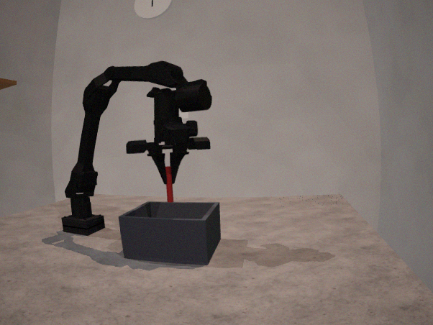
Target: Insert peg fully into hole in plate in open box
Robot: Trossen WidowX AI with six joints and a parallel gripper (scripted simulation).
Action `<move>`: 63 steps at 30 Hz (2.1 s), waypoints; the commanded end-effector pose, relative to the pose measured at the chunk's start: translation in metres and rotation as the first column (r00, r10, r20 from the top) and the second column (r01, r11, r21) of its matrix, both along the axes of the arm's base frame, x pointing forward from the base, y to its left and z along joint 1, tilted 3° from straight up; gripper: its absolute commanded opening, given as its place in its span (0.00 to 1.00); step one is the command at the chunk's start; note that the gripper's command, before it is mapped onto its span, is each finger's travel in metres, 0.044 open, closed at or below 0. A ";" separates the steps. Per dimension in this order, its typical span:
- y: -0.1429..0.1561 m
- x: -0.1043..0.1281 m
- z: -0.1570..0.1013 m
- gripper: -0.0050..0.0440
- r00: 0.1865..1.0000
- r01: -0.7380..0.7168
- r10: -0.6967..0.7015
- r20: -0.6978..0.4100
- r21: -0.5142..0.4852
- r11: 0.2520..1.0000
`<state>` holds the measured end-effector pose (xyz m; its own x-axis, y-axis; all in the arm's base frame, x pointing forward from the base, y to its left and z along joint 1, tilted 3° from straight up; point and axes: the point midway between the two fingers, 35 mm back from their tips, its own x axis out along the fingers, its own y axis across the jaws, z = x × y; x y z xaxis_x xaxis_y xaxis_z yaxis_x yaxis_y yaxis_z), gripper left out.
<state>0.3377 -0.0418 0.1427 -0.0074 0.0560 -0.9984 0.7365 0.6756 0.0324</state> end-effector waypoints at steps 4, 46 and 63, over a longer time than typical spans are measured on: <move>-0.005 0.004 -0.005 0.10 1.000 0.000 0.000 -0.004 0.000 1.000; -0.002 0.004 -0.055 0.10 1.000 0.000 0.000 -0.004 0.000 1.000; -0.002 0.004 -0.061 0.10 1.000 0.000 0.000 -0.004 0.000 1.000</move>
